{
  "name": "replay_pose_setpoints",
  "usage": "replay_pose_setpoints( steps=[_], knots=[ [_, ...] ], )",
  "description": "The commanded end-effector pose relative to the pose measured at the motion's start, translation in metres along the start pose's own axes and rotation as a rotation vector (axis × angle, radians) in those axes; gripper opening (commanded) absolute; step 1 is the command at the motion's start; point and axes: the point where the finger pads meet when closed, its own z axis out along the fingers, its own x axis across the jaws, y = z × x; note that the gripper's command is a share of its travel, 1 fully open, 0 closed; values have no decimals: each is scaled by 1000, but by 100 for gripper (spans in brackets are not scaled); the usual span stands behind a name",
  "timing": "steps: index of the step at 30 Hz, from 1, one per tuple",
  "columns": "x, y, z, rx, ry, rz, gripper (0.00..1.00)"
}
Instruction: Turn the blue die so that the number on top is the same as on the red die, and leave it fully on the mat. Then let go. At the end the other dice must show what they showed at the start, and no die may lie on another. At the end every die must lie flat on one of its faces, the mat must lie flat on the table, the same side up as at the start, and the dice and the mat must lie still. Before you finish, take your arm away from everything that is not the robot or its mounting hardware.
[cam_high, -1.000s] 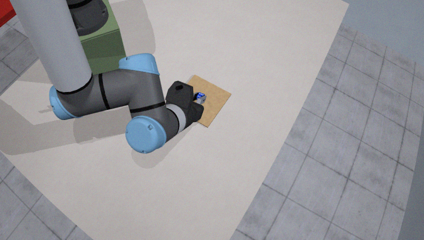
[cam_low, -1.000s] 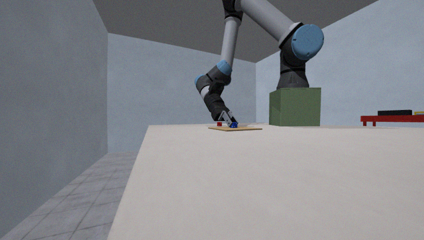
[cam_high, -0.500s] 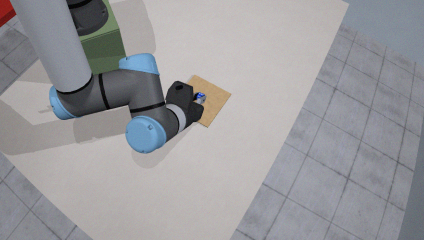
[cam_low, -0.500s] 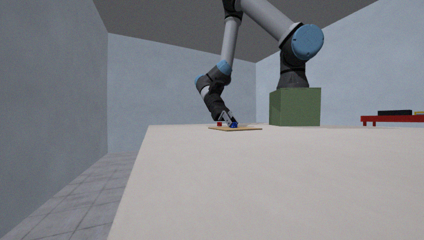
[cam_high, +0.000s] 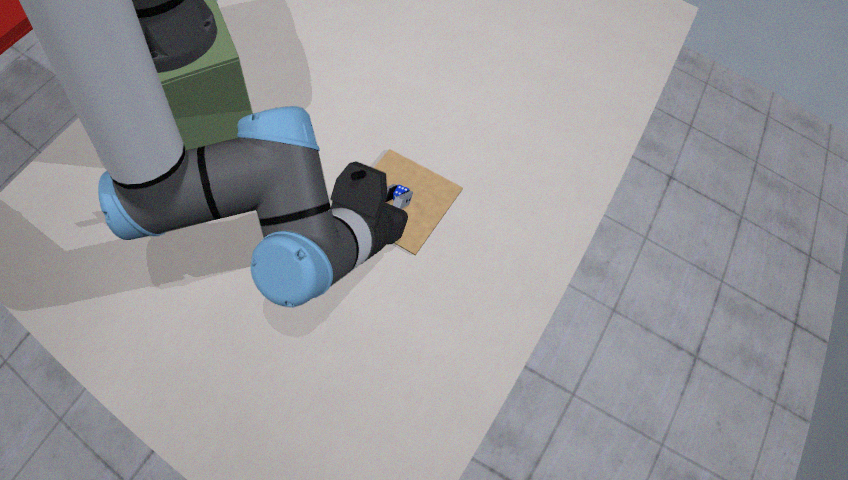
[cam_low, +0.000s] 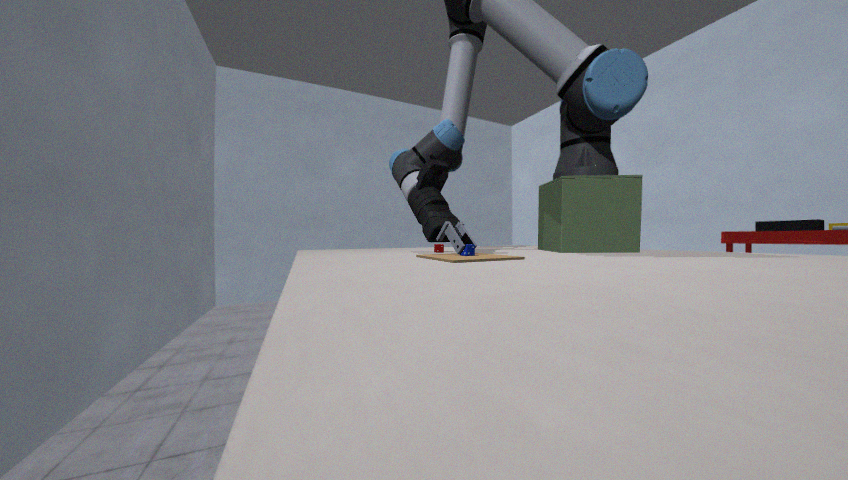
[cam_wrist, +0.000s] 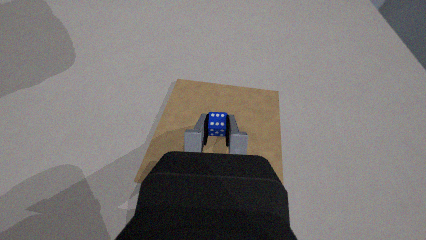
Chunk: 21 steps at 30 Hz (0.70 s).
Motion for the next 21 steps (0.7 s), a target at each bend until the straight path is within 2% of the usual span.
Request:
replay_pose_setpoints(
  steps=[1, 2, 4, 5, 7, 8, 12, 13, 15, 16, 18, 19, 21],
  knots=[
    [0, 0, 0, -1, 1, -1, 40],
    [0, 0, 0, -1, 1, -1, 46],
    [0, 0, 0, -1, 1, -1, 46],
    [0, 0, 0, -1, 1, -1, 52],
    [0, 0, 0, -1, 1, -1, 52],
    [0, 0, 0, -1, 1, -1, 58],
    [0, 0, 0, -1, 1, -1, 58],
    [0, 0, 0, -1, 1, -1, 64],
    [0, 0, 0, -1, 1, -1, 64],
    [0, 0, 0, -1, 1, -1, 70],
    [0, 0, 0, -1, 1, -1, 70],
    [0, 0, 0, -1, 1, -1, 100],
    [0, 0, 0, -1, 1, -1, 100]
  ],
)
